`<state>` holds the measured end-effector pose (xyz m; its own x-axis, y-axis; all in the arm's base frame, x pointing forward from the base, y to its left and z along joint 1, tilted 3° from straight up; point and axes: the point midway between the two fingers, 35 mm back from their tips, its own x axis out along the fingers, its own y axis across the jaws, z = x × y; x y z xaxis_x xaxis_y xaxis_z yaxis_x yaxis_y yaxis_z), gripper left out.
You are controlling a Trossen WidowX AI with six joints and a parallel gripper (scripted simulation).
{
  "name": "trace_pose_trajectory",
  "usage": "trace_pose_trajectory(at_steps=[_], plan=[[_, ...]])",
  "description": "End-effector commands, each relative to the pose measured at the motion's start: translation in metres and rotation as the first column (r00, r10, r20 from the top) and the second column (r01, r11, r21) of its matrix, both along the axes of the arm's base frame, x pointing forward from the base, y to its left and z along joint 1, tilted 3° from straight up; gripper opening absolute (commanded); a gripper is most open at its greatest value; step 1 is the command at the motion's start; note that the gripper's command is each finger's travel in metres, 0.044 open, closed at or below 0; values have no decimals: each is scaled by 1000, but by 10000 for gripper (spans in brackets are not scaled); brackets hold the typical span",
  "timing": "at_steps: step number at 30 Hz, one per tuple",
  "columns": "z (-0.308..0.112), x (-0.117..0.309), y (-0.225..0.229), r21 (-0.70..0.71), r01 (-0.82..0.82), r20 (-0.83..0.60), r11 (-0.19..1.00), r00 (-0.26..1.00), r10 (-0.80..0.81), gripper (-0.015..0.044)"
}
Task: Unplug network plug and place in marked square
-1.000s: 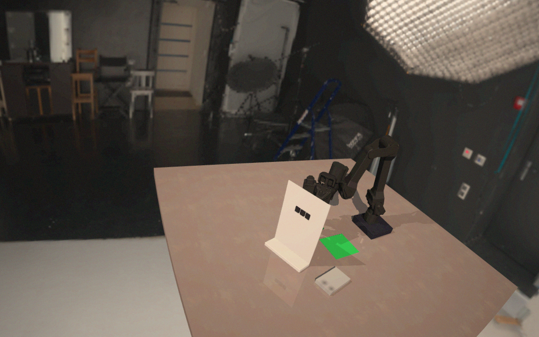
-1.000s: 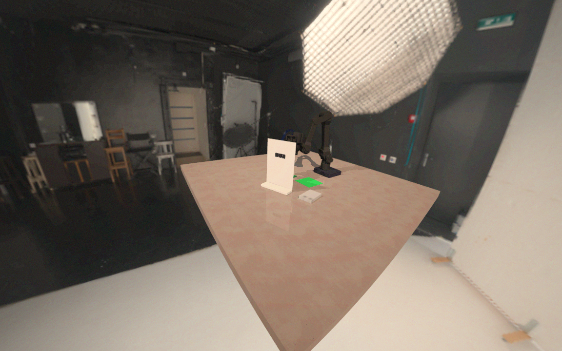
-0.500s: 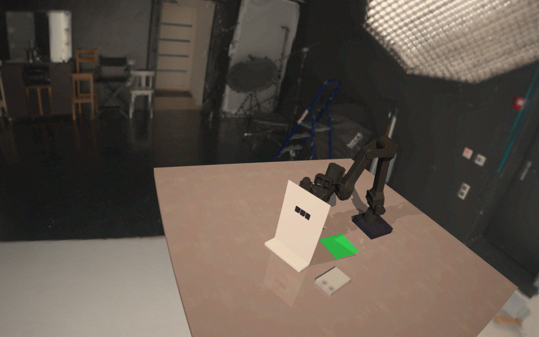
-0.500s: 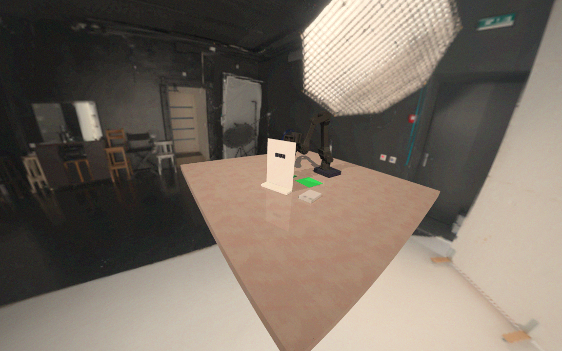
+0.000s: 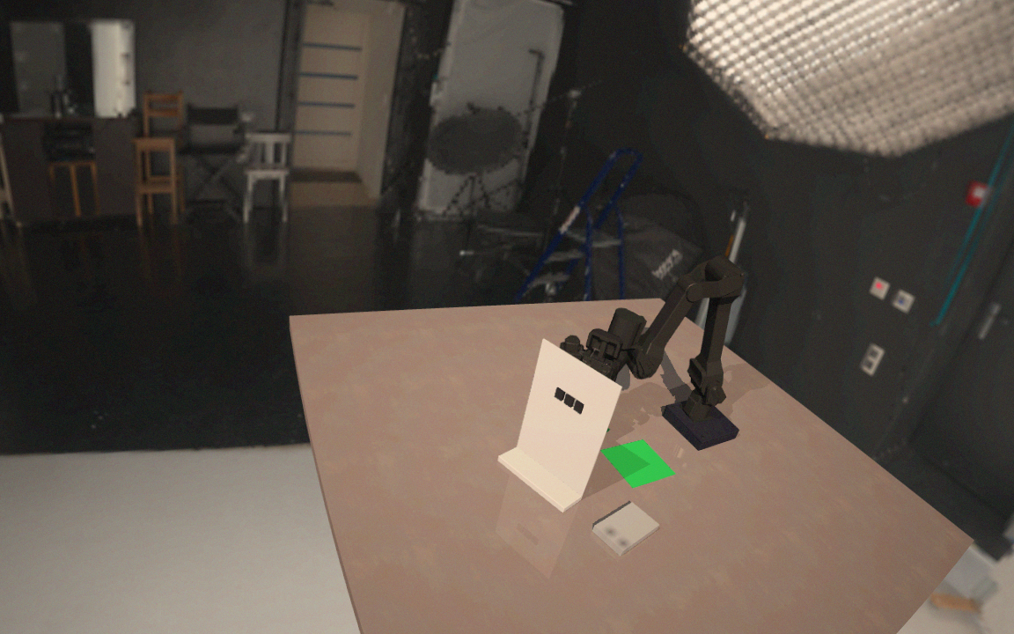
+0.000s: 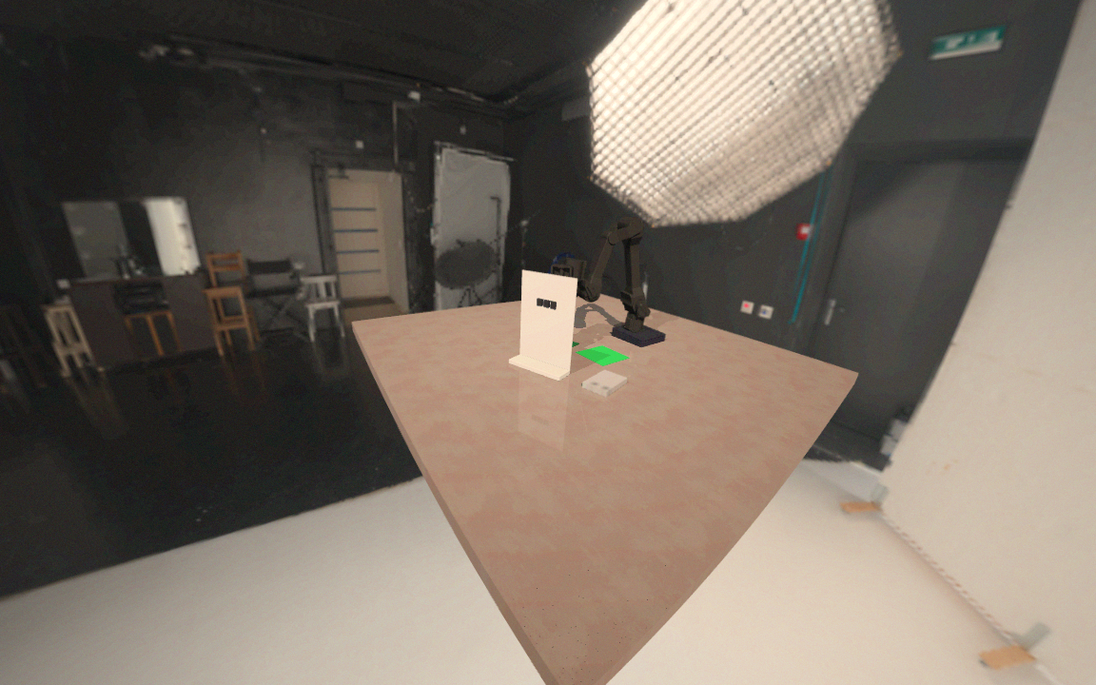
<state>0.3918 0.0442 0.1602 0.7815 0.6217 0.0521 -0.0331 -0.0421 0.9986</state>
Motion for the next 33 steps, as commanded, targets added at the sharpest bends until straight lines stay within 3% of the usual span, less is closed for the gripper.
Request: trace_pose_trajectory(at_steps=[1,13,33], plan=[[-2,1,0,-3,3,-4,1000,1000,-3,76],[-2,1,0,-3,3,-4,1000,1000,-3,0],[-3,-9,-4,-3,3,-5,1000,1000,-3,0]])
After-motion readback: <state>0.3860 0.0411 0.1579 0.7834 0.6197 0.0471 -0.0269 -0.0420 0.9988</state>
